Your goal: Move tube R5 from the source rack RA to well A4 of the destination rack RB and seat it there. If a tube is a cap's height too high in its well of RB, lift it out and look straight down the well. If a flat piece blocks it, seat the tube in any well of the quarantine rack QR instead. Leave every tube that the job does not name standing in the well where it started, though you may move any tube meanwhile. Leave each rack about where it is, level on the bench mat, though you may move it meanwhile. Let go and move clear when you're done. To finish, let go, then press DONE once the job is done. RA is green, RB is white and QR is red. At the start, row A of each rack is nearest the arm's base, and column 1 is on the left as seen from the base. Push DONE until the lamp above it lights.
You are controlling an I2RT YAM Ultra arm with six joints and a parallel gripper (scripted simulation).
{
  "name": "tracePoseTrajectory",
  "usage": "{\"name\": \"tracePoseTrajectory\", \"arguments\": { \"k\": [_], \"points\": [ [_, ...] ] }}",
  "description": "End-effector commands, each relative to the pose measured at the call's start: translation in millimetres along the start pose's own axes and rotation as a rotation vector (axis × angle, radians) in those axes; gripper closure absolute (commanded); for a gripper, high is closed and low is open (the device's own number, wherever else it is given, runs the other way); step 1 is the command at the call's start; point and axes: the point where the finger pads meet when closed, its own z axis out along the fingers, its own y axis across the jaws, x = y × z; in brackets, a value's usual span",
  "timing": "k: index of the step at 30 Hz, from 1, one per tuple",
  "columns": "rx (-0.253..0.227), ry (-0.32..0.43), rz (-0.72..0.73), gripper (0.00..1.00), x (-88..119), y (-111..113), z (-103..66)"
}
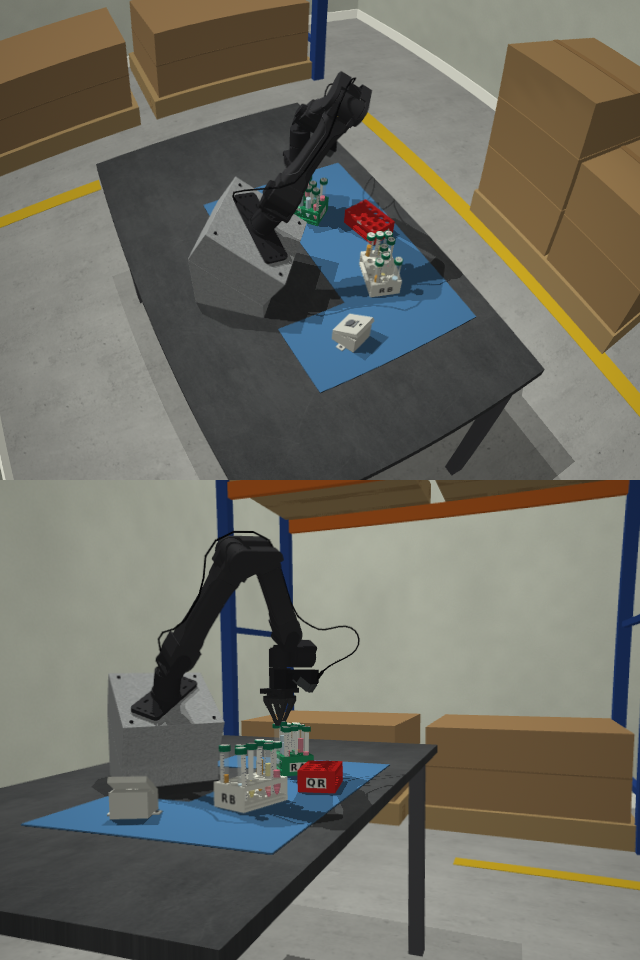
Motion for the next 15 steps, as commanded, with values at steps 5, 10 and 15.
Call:
{"name": "tracePoseTrajectory", "arguments": {
  "k": [5,10,15],
  "points": [
    [-0.036,-0.036,0.015,1.00,-9,10,-24.6],
    [-0.036,-0.036,0.015,1.00,-9,9,-28.7],
    [-0.036,-0.035,0.015,1.00,-8,9,-32.7]
  ]
}}
